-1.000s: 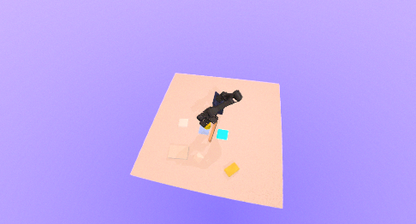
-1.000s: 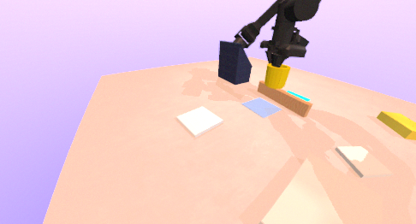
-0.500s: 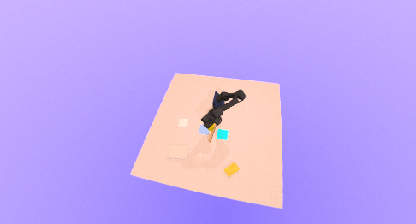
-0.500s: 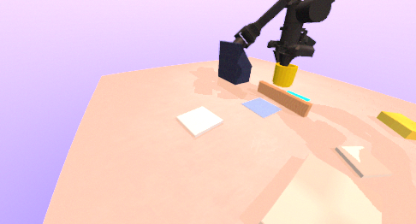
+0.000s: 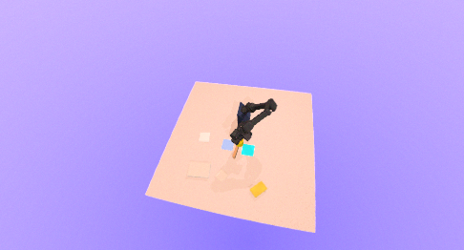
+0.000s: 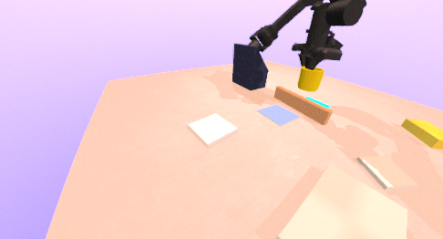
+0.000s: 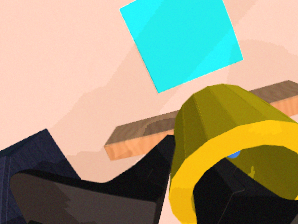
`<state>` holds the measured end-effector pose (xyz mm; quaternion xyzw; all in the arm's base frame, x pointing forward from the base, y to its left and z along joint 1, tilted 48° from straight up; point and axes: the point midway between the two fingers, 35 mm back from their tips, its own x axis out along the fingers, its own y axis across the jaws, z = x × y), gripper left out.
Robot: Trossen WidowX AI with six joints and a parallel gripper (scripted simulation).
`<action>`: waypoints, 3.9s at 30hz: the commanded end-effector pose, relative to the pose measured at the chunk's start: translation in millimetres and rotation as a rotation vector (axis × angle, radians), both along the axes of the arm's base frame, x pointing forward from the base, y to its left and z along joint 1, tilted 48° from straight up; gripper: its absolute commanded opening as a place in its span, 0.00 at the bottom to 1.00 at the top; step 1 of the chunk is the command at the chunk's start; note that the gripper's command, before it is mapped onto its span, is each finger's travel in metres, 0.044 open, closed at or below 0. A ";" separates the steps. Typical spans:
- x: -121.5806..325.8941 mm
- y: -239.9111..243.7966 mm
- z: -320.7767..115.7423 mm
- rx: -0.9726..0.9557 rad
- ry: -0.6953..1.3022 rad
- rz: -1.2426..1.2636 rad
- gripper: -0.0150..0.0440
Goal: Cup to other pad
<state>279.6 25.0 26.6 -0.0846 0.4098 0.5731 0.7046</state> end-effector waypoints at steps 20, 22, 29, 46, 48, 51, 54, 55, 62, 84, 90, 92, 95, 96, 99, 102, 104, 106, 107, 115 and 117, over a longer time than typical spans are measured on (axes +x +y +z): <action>3.6 40.6 48.0 0.005 0.002 -0.005 0.25; 3.7 44.6 52.8 0.006 0.002 -0.005 0.25; 3.7 49.5 53.6 0.006 0.002 -0.005 0.25; 5.2 66.5 38.2 0.006 0.001 -0.005 0.25; 5.3 68.5 36.4 0.006 0.001 -0.005 0.25; 5.5 71.6 33.8 0.006 0.001 -0.005 0.25; 5.6 74.7 31.1 0.006 0.001 -0.005 0.25; 5.6 75.7 30.2 0.006 0.001 -0.005 0.25; 5.7 82.8 24.0 0.007 0.001 -0.005 0.25; 6.2 100.7 10.7 0.007 -0.009 0.000 0.25; 6.2 100.7 10.7 0.007 -0.009 0.000 0.25; 6.2 100.7 10.7 0.007 -0.009 0.000 0.25; 6.2 100.7 10.7 0.007 -0.009 0.000 0.30; 6.2 100.7 10.7 0.007 -0.009 0.000 0.34; 6.2 100.7 10.7 0.007 -0.009 0.000 0.48; 6.2 100.7 10.7 0.007 -0.009 0.000 0.50; 6.2 100.6 10.8 0.007 -0.009 0.000 0.50; 6.3 99.7 11.5 0.007 -0.009 0.000 0.50; 6.4 99.1 12.0 0.006 -0.009 0.000 0.50; 6.5 91.0 18.1 0.005 -0.007 -0.001 0.50; 6.4 88.8 19.7 0.005 -0.006 -0.001 0.50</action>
